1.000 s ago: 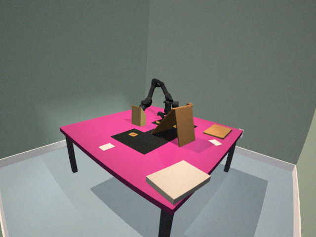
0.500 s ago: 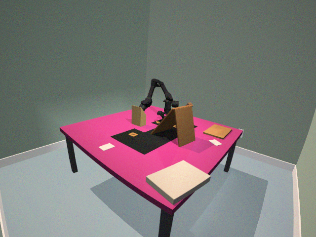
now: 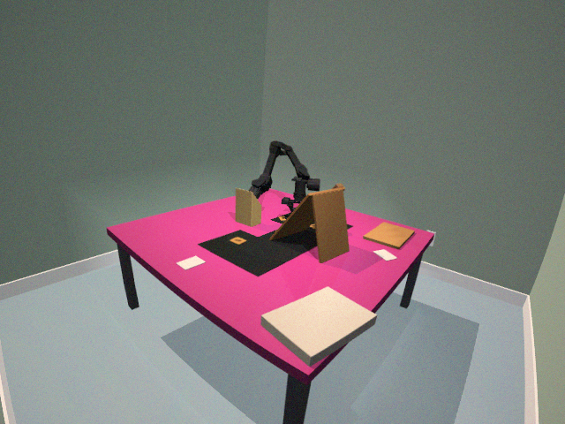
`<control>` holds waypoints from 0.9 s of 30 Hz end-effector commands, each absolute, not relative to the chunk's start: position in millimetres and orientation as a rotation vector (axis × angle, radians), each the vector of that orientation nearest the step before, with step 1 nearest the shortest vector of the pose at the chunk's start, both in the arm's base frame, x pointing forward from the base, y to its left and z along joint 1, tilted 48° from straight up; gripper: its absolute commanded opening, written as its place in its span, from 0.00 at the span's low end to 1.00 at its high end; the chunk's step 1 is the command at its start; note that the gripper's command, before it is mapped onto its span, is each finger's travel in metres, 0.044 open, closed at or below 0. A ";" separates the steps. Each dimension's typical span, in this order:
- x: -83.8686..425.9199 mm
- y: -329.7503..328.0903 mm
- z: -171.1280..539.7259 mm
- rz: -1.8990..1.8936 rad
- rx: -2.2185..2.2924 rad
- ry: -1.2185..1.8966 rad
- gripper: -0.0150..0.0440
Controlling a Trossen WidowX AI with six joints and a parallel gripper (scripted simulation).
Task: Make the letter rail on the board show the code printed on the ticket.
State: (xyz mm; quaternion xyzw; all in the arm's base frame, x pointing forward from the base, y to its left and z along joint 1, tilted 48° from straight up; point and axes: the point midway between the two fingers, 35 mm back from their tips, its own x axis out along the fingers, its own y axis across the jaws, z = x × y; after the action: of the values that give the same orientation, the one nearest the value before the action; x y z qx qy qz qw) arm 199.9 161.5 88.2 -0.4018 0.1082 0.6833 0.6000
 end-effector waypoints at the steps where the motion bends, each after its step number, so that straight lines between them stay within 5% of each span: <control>1: 211.5 150.7 89.5 1.540 -0.973 0.266 0.25; 27: 295.0 30.1 102.3 1.016 -0.865 0.522 0.25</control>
State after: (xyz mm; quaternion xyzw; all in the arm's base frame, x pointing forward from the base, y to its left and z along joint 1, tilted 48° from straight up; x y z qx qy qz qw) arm 288.1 43.8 104.5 -0.4101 0.2226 0.4863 0.7387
